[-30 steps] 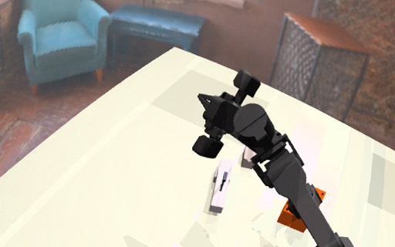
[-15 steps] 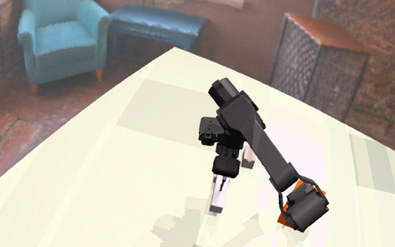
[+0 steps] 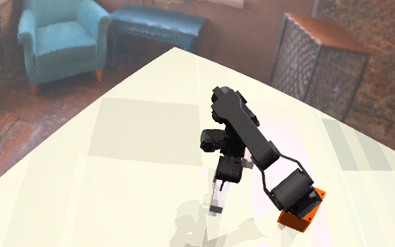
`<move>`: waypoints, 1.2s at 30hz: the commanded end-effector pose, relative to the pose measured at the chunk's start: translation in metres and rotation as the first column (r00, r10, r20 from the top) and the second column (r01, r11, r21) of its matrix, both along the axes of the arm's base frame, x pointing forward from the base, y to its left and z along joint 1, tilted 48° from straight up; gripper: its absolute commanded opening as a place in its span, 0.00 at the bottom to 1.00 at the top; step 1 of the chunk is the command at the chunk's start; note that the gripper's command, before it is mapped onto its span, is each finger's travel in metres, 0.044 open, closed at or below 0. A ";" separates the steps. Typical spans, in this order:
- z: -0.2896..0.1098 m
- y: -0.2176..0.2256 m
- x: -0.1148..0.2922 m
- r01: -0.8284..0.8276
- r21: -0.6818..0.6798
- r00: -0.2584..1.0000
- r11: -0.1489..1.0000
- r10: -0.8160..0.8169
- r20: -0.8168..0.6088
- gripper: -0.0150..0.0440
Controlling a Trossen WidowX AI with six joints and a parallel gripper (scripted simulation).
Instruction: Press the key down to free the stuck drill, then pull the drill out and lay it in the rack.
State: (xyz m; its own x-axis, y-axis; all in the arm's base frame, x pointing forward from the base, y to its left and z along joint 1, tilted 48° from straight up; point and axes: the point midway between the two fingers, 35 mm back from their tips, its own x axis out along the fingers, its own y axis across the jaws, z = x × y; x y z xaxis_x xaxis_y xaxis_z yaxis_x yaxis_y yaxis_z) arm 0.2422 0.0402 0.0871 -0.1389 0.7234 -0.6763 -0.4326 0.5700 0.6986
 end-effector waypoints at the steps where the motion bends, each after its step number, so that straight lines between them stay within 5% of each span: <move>1: -0.003 0.006 -0.001 -0.001 0.009 1.000 1.000 0.001 -0.007 0.25; 36: -0.013 0.014 -0.005 -0.001 0.011 1.000 1.000 0.002 -0.007 0.25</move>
State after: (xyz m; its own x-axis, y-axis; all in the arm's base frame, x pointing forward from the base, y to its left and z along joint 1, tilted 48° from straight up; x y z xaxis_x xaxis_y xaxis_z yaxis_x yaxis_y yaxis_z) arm 0.2432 0.0485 0.0829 -0.1143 0.7349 -0.6685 -0.4328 0.5689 0.6993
